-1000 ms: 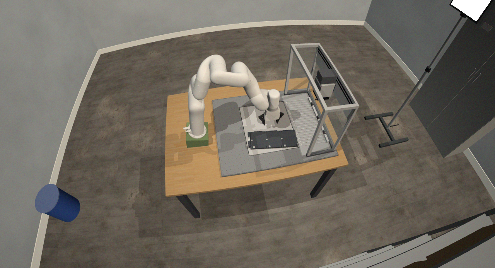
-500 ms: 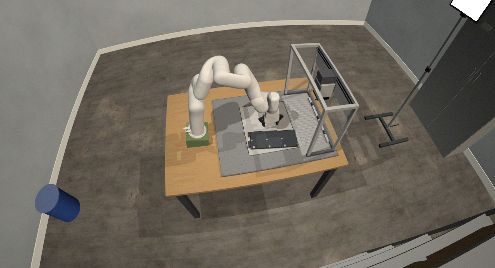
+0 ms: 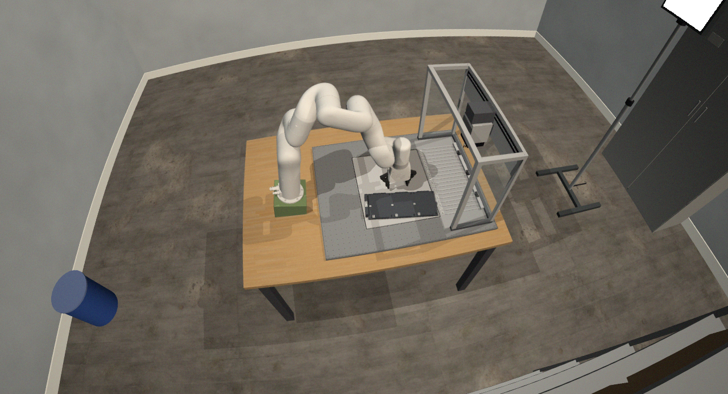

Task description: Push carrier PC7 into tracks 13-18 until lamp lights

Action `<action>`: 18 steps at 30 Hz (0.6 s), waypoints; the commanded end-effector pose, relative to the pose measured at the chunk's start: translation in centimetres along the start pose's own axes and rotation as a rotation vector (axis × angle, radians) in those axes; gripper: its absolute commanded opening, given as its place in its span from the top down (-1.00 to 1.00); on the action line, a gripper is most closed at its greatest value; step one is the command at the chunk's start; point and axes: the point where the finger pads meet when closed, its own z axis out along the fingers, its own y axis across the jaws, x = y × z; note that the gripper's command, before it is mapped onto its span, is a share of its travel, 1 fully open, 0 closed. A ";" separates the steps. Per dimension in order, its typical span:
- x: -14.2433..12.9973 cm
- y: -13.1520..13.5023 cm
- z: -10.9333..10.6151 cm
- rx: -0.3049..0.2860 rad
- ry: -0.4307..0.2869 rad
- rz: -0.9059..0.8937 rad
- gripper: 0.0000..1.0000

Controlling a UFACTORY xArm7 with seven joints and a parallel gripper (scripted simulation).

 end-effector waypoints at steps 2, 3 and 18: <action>0.0 0.2 -0.1 -0.004 0.000 0.000 -1.00; 0.0 0.2 0.0 -0.004 0.000 0.000 -1.00; 0.0 0.2 0.8 -0.004 0.000 0.000 -1.00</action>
